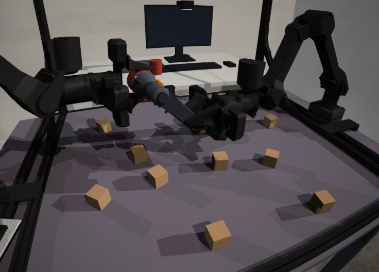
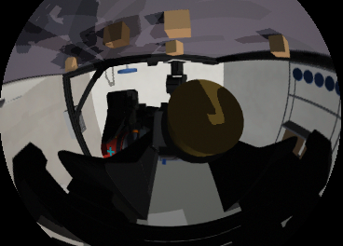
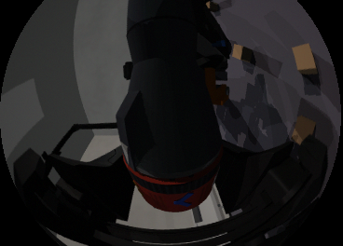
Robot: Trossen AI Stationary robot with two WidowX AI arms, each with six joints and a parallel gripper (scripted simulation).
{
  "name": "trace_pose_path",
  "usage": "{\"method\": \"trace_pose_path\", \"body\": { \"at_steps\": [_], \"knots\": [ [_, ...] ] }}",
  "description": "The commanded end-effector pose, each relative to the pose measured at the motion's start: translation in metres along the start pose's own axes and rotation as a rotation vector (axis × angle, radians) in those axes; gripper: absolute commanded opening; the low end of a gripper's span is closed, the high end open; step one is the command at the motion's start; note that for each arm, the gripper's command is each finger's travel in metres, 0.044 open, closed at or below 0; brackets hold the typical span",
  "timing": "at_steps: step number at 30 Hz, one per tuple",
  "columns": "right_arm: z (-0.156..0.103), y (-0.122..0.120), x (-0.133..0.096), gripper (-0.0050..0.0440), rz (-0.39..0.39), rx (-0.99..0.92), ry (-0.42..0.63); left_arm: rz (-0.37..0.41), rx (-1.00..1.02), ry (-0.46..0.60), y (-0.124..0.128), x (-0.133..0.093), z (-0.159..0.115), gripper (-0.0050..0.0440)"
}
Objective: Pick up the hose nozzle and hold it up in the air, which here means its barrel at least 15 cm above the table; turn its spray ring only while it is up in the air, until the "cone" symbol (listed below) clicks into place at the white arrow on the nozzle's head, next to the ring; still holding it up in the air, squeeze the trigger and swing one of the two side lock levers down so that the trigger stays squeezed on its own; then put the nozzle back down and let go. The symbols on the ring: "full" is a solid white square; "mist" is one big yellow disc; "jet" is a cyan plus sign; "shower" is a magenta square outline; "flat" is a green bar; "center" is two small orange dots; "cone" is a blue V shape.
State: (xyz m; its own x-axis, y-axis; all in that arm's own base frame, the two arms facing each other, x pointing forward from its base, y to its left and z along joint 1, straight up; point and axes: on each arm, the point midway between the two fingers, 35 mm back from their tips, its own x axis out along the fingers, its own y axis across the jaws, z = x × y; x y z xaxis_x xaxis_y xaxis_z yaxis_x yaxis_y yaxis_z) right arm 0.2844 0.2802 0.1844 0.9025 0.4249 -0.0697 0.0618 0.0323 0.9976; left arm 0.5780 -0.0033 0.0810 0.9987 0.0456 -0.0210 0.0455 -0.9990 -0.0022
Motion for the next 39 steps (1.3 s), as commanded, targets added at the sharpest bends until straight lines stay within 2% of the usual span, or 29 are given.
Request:
{"method": "trace_pose_path", "body": {
  "at_steps": [1, 6, 8, 23, 25, 39],
  "knots": [
    [-0.0003, 0.0017, 0.0013, 0.0000, -0.065, 0.005, -0.001, -0.001, -0.002, 0.021, -0.0002, 0.0012, -0.0060, 0.0000],
    [-0.0014, 0.0071, 0.0029, 0.0000, -0.131, 0.022, -0.003, -0.001, -0.002, 0.021, -0.0002, 0.0012, -0.0060, 0.0000],
    [-0.0014, 0.0071, 0.0029, 0.0000, -0.131, 0.022, -0.003, -0.001, -0.002, 0.021, -0.0002, 0.0012, -0.0060, 0.0000],
    [-0.0063, 0.0040, 0.0068, 0.0000, -0.430, 0.028, -0.017, -0.001, -0.002, 0.021, -0.0002, 0.0012, -0.0060, 0.0000],
    [-0.0063, 0.0040, 0.0068, 0.0000, -0.430, 0.028, -0.017, -0.001, -0.002, 0.021, -0.0002, 0.0012, -0.0060, 0.0000],
    [-0.0047, -0.0003, 0.0037, 0.0000, -0.741, 0.020, -0.036, -0.001, -0.002, 0.021, -0.0002, 0.0012, -0.0060, 0.0000]
  ]
}}
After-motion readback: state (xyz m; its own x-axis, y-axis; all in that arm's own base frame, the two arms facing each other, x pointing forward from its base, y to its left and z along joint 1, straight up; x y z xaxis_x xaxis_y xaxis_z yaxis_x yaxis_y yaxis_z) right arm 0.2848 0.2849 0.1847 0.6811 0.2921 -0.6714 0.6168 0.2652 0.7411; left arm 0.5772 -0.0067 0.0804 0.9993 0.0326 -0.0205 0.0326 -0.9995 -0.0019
